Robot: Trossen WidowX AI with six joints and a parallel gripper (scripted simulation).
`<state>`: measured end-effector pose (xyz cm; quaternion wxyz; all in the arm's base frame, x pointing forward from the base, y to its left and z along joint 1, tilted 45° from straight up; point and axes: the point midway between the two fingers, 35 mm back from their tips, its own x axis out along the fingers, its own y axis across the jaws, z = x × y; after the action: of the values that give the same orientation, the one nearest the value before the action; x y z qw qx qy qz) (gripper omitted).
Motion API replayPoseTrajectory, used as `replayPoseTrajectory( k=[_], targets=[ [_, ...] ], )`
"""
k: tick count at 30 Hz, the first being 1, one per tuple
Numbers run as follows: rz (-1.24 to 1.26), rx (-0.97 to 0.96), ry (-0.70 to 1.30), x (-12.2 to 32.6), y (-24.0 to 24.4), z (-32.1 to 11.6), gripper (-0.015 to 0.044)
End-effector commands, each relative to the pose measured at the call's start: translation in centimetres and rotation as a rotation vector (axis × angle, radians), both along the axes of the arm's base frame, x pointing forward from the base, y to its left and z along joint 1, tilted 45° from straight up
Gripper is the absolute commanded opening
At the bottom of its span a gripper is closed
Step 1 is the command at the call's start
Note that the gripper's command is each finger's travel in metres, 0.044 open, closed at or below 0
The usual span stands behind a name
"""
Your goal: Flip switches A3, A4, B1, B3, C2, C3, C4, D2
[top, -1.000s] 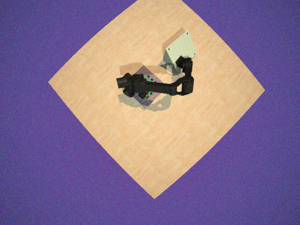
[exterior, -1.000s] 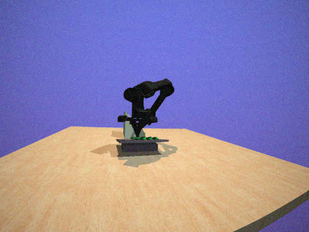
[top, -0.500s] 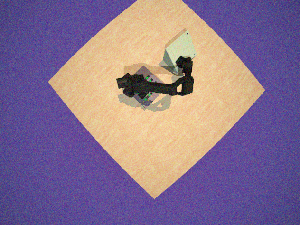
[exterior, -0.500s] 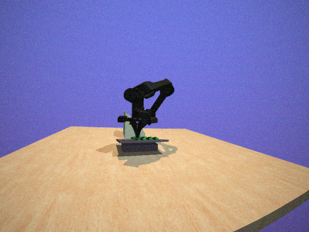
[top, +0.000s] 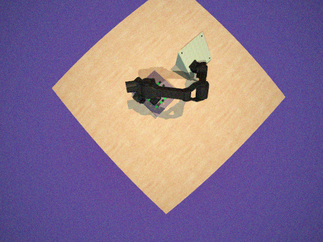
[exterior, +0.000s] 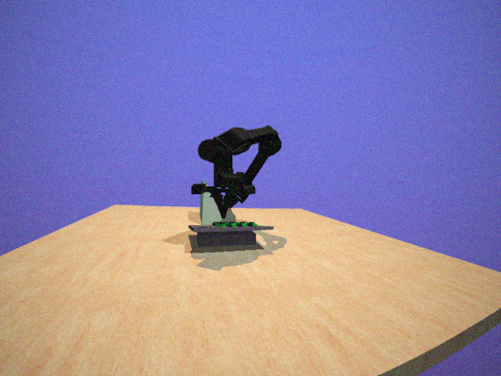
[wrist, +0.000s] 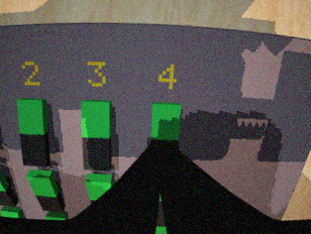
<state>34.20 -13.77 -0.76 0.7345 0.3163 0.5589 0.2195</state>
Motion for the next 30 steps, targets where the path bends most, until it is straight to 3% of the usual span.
replayPoseTrajectory(
  k=[1, 7, 16, 30],
  targets=[
    [-0.028, -0.02, -0.03, -1.2, -3.4, 3.0, 0.0],
    [-0.028, -0.02, -0.029, -1.4, -2.8, 3.5, 0.0],
    [-0.028, -0.015, -0.026, -4.6, 4.6, 9.0, 0.0],
    [-0.009, -0.013, -0.009, -3.5, 7.0, 6.7, 0.0]
  ],
)
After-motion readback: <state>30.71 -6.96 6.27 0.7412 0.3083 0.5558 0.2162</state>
